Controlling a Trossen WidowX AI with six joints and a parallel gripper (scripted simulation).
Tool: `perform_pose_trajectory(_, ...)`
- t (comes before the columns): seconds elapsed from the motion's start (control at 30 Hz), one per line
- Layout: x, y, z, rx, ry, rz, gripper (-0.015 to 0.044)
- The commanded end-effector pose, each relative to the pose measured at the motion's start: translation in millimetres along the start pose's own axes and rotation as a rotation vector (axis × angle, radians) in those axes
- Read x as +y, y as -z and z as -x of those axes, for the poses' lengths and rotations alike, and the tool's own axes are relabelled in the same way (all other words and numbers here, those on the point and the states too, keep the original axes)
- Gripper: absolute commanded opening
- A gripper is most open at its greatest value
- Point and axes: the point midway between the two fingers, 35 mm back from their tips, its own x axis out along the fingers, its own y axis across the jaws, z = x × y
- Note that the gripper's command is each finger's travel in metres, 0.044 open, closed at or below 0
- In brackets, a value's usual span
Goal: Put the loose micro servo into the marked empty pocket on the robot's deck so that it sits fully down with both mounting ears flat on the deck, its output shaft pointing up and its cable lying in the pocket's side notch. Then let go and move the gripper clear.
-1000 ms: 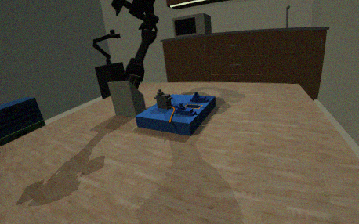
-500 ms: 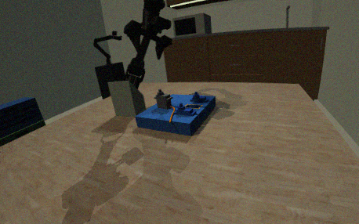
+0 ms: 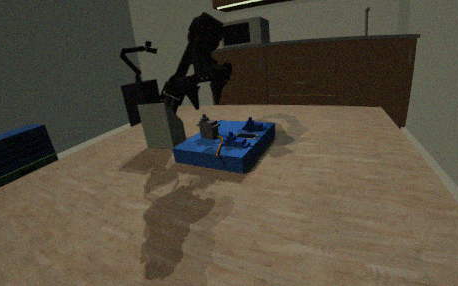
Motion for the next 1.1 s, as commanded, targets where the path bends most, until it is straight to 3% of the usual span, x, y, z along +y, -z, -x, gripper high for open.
perform_pose_trajectory(0.0, 6.7, 2.9, -14.4, 0.037, -0.059, -0.002, 0.0440)
perform_pose_trajectory(1.07, 8.8, 3.8, -60.3, 0.036, -0.061, -0.001, 0.0440)
